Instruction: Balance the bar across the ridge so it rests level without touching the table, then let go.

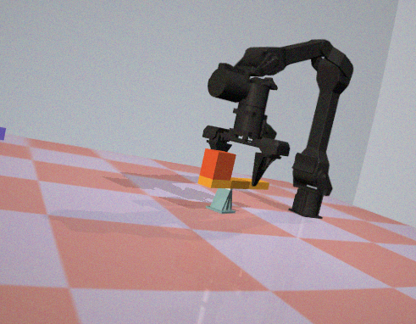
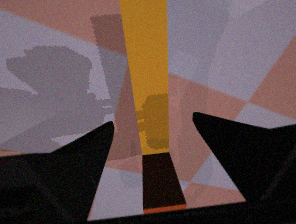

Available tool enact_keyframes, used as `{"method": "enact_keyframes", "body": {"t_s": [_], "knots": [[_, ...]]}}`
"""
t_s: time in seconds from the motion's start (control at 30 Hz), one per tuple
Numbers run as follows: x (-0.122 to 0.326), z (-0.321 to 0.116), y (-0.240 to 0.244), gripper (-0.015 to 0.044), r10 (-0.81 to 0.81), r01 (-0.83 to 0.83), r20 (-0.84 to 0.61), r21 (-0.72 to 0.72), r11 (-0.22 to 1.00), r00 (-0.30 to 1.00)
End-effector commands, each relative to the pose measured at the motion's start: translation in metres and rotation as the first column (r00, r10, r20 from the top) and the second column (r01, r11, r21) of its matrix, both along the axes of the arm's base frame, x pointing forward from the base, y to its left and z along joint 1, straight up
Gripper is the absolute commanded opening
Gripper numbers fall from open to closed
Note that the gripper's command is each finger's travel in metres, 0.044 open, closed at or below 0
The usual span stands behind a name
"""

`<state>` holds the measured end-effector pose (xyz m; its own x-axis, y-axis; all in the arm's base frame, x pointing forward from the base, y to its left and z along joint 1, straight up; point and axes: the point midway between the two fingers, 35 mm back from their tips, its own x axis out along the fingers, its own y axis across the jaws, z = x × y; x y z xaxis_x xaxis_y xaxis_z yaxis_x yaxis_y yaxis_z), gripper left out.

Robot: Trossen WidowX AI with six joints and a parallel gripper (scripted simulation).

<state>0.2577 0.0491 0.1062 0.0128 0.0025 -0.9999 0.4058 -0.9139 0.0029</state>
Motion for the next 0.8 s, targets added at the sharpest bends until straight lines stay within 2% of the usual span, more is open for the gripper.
{"method": "enact_keyframes", "body": {"t_s": [0.0,0.17,0.77], "knots": [[0.006,0.037,0.001,0.044,0.0,0.0,0.016,0.003,1.0,1.0],[0.0,0.091,0.0,0.044,0.0,0.0,0.016,0.003,1.0,1.0],[-0.001,0.093,0.0,0.044,0.0,0.0,0.016,0.003,1.0,1.0]]}}
